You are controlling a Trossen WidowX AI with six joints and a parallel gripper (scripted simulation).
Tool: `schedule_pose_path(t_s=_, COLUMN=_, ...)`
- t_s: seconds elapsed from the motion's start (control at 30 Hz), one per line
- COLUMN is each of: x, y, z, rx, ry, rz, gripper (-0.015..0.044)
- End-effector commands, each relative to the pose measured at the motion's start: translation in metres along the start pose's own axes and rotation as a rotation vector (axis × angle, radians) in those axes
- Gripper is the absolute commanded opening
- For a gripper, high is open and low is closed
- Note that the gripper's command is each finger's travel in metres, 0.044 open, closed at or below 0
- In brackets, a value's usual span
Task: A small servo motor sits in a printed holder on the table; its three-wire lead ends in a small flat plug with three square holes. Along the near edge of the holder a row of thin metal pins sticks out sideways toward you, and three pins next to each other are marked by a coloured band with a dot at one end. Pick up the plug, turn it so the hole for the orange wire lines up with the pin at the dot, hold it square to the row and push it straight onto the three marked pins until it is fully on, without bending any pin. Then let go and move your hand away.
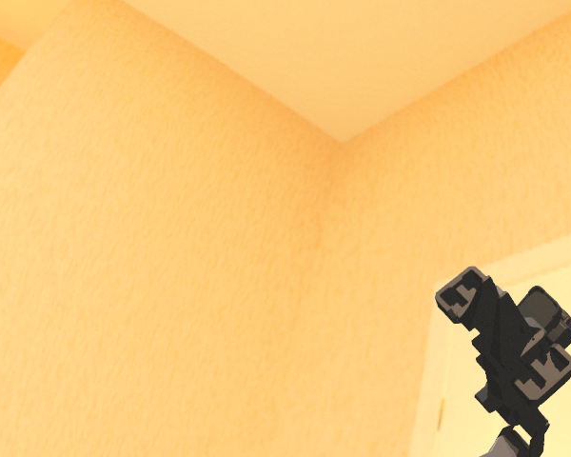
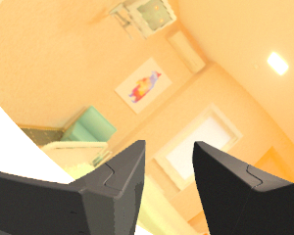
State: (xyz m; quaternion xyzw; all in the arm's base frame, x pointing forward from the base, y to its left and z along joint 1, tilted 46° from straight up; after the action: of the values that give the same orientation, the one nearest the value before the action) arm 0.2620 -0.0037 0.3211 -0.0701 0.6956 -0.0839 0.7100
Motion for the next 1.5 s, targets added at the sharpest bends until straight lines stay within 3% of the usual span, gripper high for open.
schedule_pose_path(t_s=0.0, x=0.008, y=0.002, z=0.018, rx=-0.047, ry=0.085, rz=-0.001, gripper=0.0115)
schedule_pose_path(t_s=0.77, x=0.131, y=-0.005, z=0.131, rx=-0.375, ry=0.793, rz=0.047, gripper=0.0115)
schedule_pose_path(t_s=1.47, x=0.286, y=-0.013, z=0.16, rx=-0.694, ry=1.323, rz=0.394, gripper=0.0115)
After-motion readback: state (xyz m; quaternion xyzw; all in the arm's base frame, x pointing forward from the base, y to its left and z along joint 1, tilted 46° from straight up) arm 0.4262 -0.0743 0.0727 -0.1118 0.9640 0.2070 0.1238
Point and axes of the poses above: the point midway between the two fingers, 35 mm back from their tips, its own z axis out along the fingers, its own y axis across the jaws, x = y × z, the point moved 6 cm from there along -z, back along the fingers, and after that the axes turned 11 degrees about -z, right-handed, at the moved point
